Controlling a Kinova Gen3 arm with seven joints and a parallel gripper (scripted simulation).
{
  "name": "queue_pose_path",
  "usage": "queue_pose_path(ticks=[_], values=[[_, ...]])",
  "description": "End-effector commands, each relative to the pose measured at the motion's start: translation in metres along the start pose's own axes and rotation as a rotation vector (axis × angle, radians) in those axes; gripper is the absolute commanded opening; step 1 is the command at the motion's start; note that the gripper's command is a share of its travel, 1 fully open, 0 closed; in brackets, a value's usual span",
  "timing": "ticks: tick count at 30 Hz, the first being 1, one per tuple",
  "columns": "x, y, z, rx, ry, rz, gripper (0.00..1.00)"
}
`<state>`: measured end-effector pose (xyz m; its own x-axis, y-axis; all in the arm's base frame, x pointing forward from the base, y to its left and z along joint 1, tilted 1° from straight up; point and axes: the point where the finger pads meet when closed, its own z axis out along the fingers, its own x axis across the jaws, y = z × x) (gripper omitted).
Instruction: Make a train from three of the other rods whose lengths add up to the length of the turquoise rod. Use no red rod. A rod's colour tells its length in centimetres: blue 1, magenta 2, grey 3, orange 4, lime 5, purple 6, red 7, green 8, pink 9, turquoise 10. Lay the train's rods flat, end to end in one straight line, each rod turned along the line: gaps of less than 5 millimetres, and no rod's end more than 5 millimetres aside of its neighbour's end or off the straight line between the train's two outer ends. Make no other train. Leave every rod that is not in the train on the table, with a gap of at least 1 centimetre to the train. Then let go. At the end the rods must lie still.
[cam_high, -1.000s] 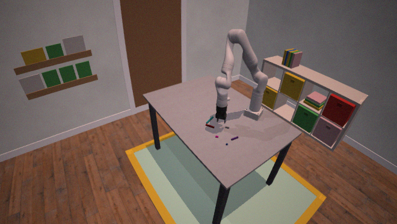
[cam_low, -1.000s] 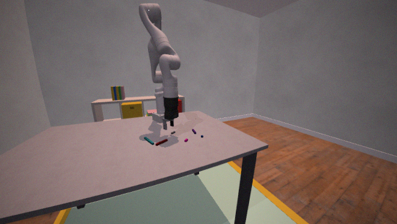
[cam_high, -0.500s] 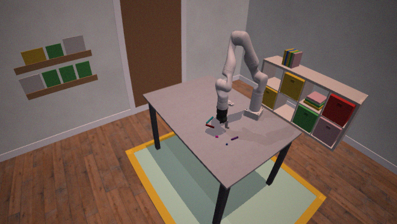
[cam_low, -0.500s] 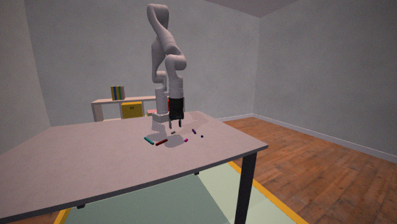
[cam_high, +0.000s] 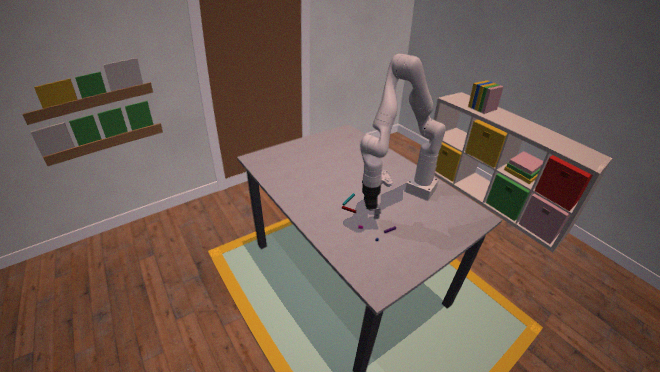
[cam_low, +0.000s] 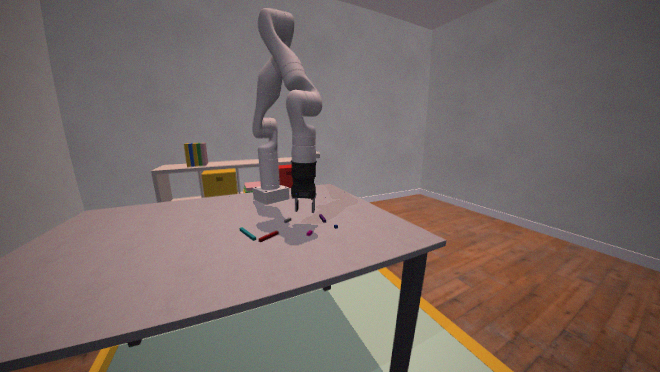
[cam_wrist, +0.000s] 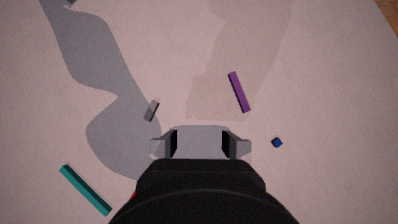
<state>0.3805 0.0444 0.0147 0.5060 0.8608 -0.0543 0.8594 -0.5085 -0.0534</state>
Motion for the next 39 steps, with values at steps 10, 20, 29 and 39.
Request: queue_pose_path(ticks=[10,20,29,39], values=[[0.043,-0.002,-0.006,-0.018,0.006,0.358,1.0],[0.075,0.001,-0.012,-0.028,0.033,0.639,1.0],[0.09,0.003,-0.016,-0.03,0.05,0.775,1.0],[0.101,0.004,-0.018,-0.03,0.063,0.877,1.0]])
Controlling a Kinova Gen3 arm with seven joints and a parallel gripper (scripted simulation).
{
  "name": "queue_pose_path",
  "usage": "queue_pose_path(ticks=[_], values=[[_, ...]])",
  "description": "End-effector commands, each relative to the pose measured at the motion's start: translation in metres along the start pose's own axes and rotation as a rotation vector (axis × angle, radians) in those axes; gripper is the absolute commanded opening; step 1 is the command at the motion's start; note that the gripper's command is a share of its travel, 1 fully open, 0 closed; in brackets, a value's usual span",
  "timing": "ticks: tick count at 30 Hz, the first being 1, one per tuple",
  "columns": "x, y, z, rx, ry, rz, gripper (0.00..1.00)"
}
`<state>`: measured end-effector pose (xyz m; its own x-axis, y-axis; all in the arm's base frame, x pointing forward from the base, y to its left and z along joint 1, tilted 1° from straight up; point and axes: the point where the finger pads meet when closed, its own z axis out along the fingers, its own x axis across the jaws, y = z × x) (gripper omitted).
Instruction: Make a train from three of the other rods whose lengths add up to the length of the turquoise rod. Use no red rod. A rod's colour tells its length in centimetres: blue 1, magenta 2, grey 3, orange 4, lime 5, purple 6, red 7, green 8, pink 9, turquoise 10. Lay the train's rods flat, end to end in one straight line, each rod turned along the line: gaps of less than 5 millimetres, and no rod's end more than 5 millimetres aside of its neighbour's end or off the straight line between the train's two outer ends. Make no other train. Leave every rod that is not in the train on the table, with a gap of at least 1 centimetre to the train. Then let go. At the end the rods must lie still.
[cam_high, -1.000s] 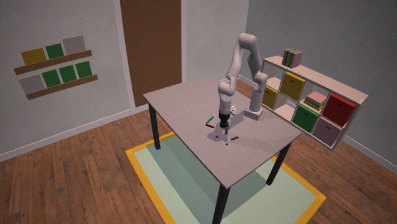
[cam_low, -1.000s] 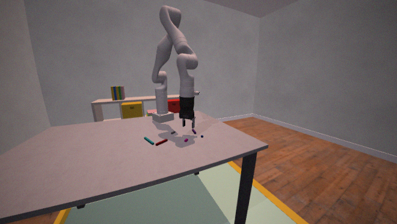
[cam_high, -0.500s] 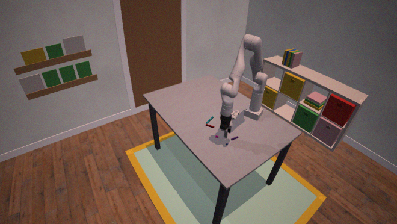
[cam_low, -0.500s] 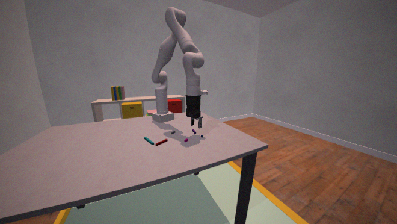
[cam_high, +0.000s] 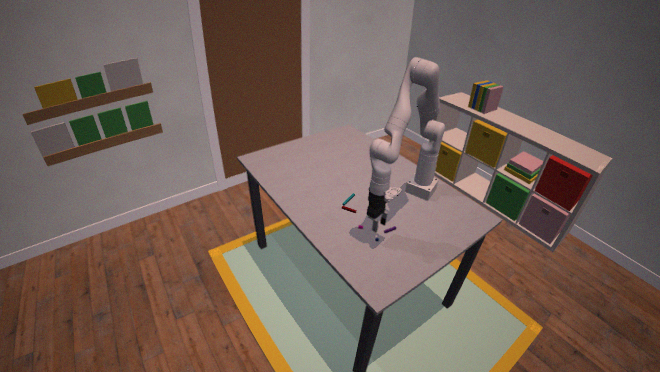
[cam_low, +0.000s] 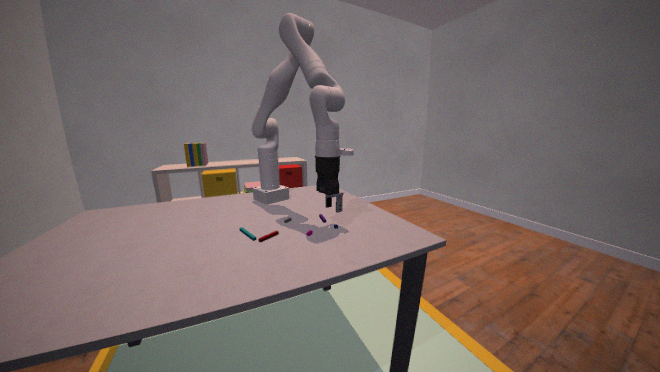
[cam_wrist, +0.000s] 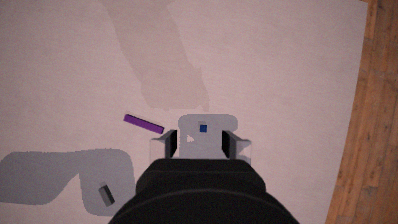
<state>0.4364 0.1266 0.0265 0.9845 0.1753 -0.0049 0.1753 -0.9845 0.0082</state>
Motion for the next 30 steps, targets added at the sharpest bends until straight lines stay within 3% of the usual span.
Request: queue_pose_path(ticks=[1,18,19,30], values=[[0.0005,-0.0034,-0.001,0.0,-0.004,0.016,1.0],[0.003,-0.0063,-0.0017,0.001,0.0,0.055,1.0],[0.003,-0.0063,-0.0017,0.001,0.0,0.055,0.54],[0.003,-0.0063,-0.0017,0.001,0.0,0.055,0.54]])
